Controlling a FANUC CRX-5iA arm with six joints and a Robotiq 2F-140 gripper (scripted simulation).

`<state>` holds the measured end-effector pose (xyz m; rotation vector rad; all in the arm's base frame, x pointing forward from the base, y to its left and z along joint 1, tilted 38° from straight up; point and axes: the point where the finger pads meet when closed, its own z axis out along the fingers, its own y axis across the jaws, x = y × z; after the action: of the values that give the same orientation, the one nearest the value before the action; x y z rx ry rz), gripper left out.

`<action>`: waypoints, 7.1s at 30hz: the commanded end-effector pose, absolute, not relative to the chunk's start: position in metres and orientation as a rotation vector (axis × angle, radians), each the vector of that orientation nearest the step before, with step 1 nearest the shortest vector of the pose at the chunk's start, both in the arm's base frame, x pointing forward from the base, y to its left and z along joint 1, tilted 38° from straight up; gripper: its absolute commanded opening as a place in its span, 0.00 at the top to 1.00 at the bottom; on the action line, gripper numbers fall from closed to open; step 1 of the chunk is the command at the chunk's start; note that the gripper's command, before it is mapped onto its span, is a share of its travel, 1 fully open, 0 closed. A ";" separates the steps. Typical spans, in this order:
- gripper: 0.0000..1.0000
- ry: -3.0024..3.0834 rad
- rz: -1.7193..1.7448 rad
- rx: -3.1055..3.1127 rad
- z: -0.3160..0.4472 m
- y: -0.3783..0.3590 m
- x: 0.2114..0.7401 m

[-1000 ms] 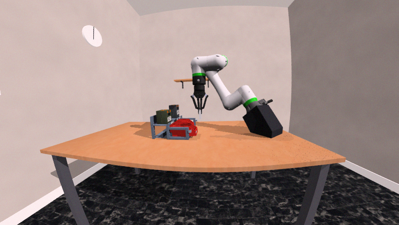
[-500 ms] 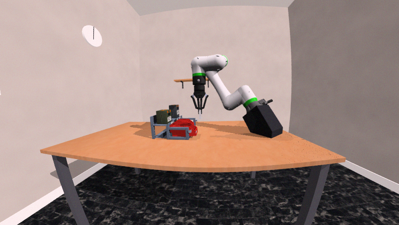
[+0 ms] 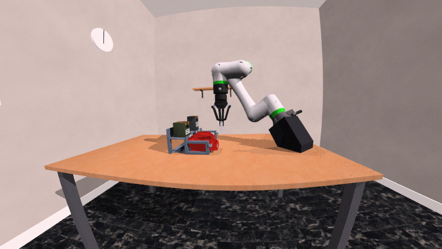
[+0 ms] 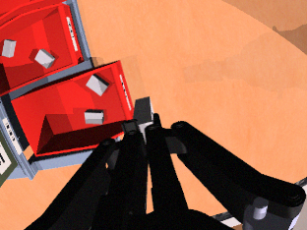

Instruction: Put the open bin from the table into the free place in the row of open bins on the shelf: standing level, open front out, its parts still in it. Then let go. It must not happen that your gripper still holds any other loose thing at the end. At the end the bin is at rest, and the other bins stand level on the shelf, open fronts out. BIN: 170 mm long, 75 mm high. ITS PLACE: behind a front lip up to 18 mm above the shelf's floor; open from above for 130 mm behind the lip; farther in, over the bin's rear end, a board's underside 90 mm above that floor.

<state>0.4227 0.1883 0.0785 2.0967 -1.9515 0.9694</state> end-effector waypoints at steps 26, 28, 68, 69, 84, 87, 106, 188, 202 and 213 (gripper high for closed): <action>1.00 -1.952 0.969 2.097 0.055 0.174 0.433; 1.00 -1.952 0.969 2.097 0.050 0.171 0.436; 1.00 -1.952 0.969 2.097 -0.009 0.134 0.463; 1.00 -1.952 0.969 2.097 -0.009 0.134 0.463; 1.00 -1.952 0.969 2.097 -0.009 0.134 0.463; 1.00 -1.952 0.969 2.097 -0.009 0.134 0.463; 1.00 -1.952 0.969 2.097 -0.009 0.134 0.463; 1.00 -1.952 0.969 2.097 -0.003 0.137 0.479; 1.00 -1.952 0.969 2.097 -0.002 0.138 0.480; 1.00 -1.952 0.969 2.097 -0.001 0.138 0.483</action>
<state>0.4823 0.1378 -0.0017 2.0962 -1.9518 0.9693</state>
